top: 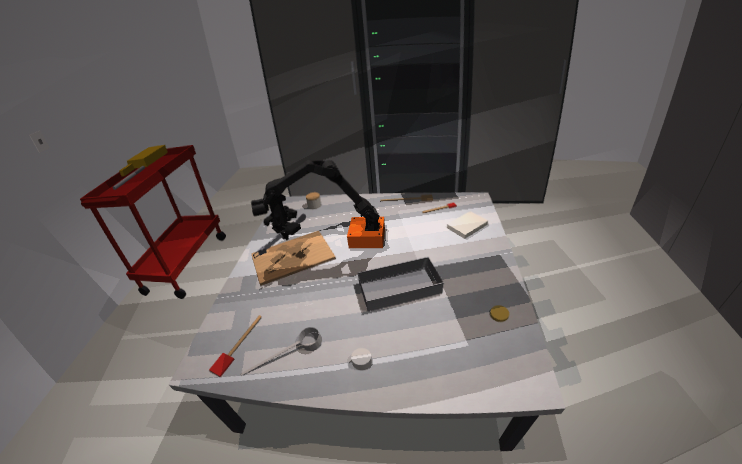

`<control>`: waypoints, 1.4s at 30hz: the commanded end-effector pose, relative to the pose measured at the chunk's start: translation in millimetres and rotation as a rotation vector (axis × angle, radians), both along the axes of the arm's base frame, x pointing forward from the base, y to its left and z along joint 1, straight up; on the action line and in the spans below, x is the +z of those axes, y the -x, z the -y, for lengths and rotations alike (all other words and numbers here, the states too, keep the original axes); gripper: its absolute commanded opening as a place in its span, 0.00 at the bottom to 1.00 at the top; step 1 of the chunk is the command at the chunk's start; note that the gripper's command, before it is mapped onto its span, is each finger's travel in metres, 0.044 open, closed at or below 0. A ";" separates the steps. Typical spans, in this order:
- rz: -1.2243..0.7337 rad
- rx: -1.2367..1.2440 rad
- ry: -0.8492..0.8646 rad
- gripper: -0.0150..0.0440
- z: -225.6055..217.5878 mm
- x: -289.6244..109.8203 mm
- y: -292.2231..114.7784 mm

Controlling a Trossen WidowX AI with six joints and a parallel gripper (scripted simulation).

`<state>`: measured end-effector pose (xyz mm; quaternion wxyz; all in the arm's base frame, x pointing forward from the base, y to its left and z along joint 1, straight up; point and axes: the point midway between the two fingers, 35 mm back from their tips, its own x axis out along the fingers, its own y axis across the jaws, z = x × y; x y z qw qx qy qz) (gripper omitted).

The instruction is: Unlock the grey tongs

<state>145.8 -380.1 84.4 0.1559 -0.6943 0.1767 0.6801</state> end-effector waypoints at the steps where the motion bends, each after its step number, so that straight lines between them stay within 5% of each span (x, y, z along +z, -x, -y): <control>1: 0.001 -0.018 0.000 0.00 0.8 0.7 0.9; 42: 0.813 -0.102 0.393 0.00 14.5 41.1 14.4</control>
